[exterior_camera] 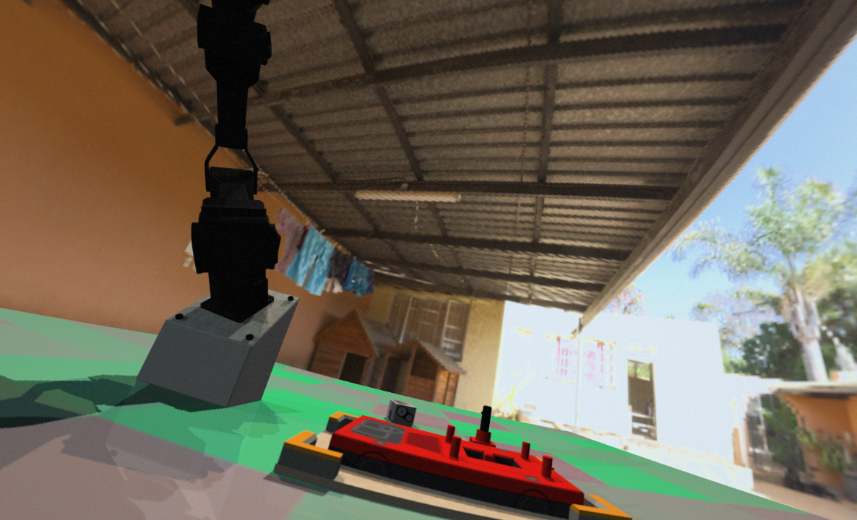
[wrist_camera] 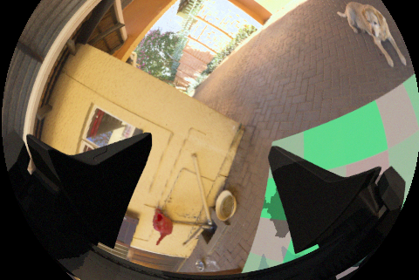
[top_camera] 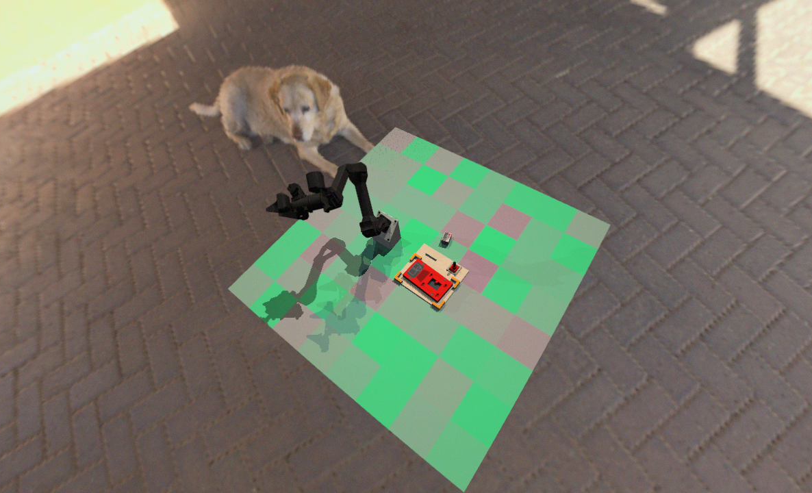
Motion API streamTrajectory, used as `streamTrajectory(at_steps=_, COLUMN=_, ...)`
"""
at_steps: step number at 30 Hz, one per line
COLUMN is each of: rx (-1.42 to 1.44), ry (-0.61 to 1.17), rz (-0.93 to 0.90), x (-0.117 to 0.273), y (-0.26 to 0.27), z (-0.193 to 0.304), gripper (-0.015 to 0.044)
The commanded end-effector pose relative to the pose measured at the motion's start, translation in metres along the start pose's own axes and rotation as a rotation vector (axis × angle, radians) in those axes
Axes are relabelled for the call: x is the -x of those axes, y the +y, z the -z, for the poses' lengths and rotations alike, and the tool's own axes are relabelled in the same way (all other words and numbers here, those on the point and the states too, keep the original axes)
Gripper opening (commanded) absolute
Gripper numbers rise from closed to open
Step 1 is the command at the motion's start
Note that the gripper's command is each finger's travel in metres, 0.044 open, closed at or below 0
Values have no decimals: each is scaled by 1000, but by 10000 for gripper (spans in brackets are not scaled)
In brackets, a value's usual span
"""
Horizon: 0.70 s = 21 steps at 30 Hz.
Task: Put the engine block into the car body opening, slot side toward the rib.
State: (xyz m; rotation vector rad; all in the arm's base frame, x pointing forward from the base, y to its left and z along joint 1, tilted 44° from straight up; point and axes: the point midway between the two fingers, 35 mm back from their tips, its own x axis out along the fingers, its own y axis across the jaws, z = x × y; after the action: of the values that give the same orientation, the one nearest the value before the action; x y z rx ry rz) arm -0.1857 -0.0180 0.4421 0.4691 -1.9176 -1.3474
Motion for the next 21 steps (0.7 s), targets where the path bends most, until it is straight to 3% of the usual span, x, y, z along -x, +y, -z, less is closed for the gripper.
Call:
streamTrajectory(at_steps=1, rx=0, ry=0, rz=0, x=0, y=0, z=0, gripper=426)
streamTrajectory(at_steps=21, rx=488, ry=343, rz=-107, x=-4, y=14, z=142, gripper=440)
